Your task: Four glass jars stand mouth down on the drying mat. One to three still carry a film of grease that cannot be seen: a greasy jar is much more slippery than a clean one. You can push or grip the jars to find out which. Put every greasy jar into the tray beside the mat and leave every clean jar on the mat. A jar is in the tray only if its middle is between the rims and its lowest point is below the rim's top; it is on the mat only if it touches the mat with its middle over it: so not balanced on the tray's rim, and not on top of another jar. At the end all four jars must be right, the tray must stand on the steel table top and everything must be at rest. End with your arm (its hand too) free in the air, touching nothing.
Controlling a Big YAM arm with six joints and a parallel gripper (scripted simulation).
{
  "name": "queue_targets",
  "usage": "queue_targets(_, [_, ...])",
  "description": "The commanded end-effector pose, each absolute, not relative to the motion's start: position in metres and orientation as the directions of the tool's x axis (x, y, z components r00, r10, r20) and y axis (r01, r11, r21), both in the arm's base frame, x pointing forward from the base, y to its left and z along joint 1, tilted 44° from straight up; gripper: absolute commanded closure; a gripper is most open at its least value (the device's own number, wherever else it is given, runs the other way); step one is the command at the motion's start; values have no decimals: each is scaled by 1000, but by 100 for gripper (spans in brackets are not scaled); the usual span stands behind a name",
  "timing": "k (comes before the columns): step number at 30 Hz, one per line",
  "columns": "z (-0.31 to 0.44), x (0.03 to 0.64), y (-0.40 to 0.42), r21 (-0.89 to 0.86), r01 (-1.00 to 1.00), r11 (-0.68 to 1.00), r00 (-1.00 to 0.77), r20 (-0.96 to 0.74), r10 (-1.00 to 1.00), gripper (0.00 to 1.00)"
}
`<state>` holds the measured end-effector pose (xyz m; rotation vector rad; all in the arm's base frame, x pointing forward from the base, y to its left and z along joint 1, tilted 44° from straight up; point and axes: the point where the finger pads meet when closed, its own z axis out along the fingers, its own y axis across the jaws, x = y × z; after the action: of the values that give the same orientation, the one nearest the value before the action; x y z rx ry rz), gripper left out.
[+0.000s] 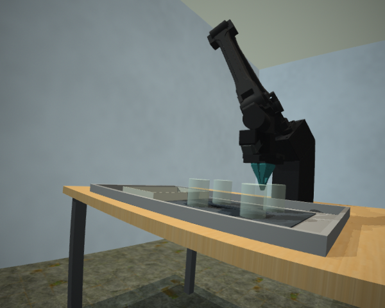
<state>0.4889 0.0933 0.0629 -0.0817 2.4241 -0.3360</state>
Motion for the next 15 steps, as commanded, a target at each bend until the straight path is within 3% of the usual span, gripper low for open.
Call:
queue_targets(1, [71,506,88,-260,46,965,-758,-638,-136,100])
queue_targets(15, [72,507,88,-260,46,965,-758,-638,-136,100])
